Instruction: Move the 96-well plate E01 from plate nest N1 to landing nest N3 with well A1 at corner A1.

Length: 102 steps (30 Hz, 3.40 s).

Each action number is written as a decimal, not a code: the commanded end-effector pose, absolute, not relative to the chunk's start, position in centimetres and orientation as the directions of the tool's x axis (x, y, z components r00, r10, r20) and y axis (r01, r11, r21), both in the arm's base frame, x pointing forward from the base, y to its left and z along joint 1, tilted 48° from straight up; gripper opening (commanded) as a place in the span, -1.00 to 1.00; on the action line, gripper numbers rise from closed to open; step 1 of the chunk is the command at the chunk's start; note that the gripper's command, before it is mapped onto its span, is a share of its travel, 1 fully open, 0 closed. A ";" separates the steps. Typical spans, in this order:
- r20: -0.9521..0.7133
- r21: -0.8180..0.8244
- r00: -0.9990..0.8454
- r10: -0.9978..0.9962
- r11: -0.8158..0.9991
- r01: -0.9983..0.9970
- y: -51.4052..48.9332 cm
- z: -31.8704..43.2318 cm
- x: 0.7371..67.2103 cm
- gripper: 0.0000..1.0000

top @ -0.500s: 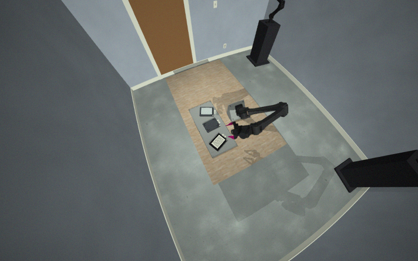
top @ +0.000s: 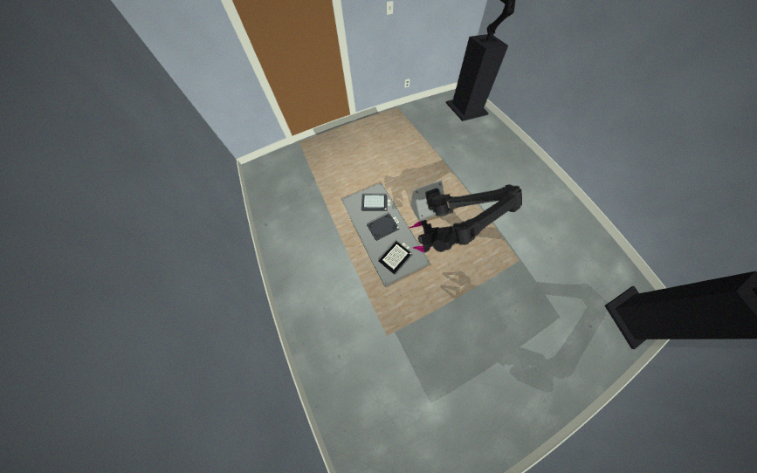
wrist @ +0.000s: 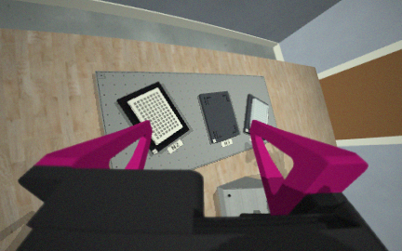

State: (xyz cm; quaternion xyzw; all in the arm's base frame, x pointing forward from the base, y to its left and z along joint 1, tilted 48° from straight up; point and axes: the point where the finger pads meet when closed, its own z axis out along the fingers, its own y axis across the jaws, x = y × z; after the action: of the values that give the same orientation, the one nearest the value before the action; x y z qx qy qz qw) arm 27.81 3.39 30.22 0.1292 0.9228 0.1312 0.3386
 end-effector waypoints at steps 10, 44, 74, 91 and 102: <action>-0.531 0.302 -0.790 0.308 0.939 0.163 1.9 30.2 31.2 1.00; -0.187 0.331 -0.941 0.283 0.920 0.211 -4.2 15.8 37.6 1.00; 0.017 0.467 -0.960 0.281 0.846 0.256 -10.4 5.1 40.2 1.00; 0.163 0.577 -0.946 0.282 0.750 0.323 -12.3 -2.9 37.5 1.00; 0.226 0.651 -0.931 0.287 0.667 0.363 -13.8 -7.7 36.3 1.00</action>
State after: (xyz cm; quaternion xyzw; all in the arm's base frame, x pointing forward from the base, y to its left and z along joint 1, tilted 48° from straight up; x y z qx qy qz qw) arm 35.08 -10.88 -7.45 0.1732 0.9140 0.3590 -0.0752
